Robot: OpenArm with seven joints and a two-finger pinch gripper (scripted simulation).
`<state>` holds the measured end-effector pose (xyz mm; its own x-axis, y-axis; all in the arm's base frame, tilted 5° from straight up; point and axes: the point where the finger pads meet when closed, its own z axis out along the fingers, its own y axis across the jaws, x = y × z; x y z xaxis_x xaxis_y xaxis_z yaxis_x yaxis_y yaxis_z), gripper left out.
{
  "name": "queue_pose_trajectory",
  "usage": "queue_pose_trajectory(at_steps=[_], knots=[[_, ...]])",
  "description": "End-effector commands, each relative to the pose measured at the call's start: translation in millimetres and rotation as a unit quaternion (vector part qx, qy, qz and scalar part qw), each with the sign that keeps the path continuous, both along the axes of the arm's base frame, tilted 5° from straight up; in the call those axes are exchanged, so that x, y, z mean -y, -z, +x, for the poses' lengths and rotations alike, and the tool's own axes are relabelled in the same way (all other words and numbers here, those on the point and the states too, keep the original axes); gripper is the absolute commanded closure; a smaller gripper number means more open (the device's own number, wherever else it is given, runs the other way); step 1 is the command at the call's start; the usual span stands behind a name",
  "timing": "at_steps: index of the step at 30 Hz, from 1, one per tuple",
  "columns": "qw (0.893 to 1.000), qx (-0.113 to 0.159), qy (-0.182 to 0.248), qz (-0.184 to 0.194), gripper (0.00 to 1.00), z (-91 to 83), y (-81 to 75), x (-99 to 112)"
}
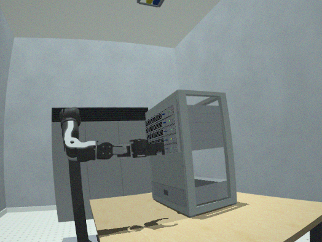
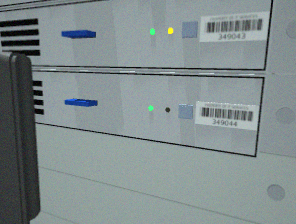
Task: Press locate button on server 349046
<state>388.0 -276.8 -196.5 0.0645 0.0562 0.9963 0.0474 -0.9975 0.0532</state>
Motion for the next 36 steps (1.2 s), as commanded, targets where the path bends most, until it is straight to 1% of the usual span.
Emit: queue_pose_trajectory(at_steps=[1,11,13,23,31,36], knots=[[1.000,0.003,0.004,-0.001,0.40,0.3,-4.6,2.1],[1.000,0.003,0.004,-0.001,0.40,1.4,-23.8,1.0],[1.000,0.003,0.004,-0.001,0.40,1.4,-23.8,1.0],[1.000,0.003,0.004,-0.001,0.40,2.5,-42.9,-0.1],[1.000,0.003,0.004,-0.001,0.40,2.9,-45.9,-0.3],[1.000,0.003,0.004,-0.001,0.40,7.5,-45.6,-0.4]])
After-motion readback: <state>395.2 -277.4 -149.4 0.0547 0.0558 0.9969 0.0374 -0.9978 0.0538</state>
